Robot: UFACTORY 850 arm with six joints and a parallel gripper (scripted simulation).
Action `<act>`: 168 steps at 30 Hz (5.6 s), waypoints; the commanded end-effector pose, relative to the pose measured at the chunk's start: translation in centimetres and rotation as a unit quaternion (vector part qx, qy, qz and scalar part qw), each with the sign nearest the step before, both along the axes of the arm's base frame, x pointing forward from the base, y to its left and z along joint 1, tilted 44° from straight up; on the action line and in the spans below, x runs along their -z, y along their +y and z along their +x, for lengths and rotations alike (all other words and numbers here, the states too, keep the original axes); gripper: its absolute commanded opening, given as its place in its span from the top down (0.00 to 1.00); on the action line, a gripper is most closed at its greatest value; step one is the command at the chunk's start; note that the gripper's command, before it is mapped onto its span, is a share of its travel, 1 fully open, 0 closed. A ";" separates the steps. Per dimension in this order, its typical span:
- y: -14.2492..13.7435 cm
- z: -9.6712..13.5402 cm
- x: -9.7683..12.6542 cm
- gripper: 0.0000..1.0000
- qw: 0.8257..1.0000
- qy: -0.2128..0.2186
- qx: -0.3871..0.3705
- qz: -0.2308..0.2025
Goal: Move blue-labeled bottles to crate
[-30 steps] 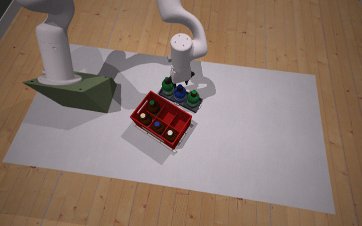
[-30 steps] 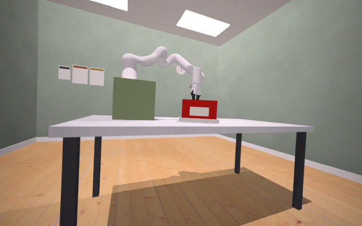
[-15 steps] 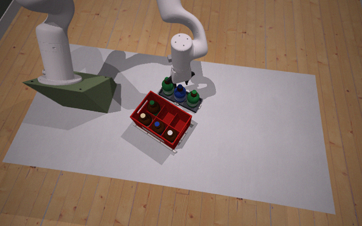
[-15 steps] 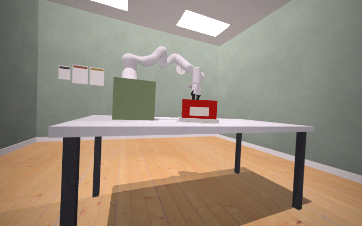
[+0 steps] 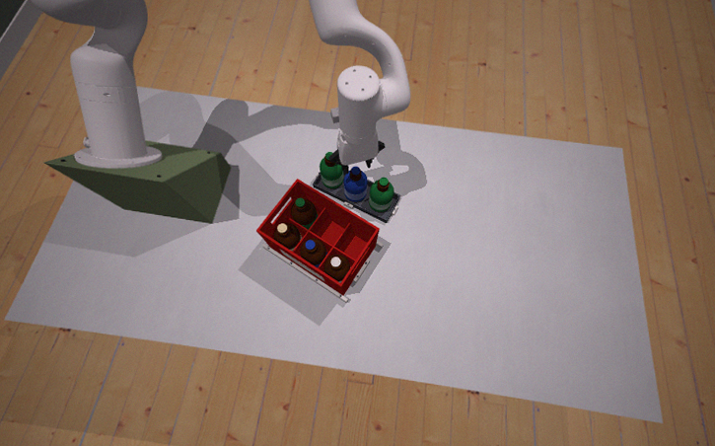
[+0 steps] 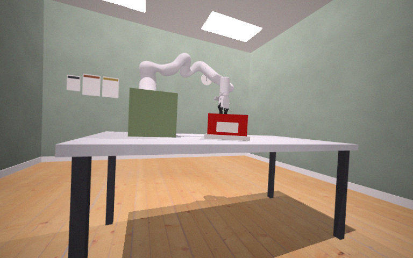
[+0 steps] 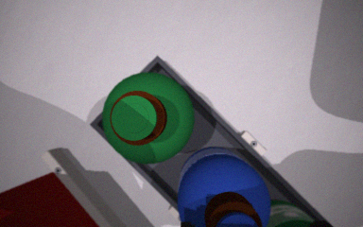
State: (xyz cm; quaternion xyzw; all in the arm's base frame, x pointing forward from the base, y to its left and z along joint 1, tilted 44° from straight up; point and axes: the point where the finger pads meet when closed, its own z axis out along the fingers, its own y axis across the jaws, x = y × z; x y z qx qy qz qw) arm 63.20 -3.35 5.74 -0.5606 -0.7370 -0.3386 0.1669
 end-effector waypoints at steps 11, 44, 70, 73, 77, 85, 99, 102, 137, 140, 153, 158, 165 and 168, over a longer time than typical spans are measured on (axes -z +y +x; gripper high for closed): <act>0.0 0.1 0.0 0.34 1.000 -0.001 0.001 0.000; 1.9 0.5 2.0 0.34 1.000 -0.001 0.001 0.000; 2.7 0.6 2.8 0.34 1.000 -0.001 0.001 0.000; 2.7 0.6 2.8 0.34 1.000 -0.001 0.001 0.000; 2.7 0.6 2.8 0.34 1.000 -0.001 0.001 0.000; 2.7 0.6 2.8 1.00 1.000 -0.001 0.001 0.000; 2.7 0.6 2.8 1.00 1.000 -0.001 0.001 0.000; 2.7 0.6 2.8 1.00 1.000 -0.001 0.001 0.000; 2.7 0.6 2.8 1.00 1.000 -0.001 0.001 0.000; 2.7 0.6 2.8 1.00 1.000 -0.001 0.001 0.000; 2.6 0.6 2.7 1.00 1.000 -0.001 0.001 0.000; 2.6 0.6 2.7 1.00 1.000 -0.001 0.001 0.000; 2.5 0.6 2.6 1.00 1.000 -0.001 0.001 0.000; 2.4 0.6 2.5 1.00 1.000 -0.001 0.001 0.000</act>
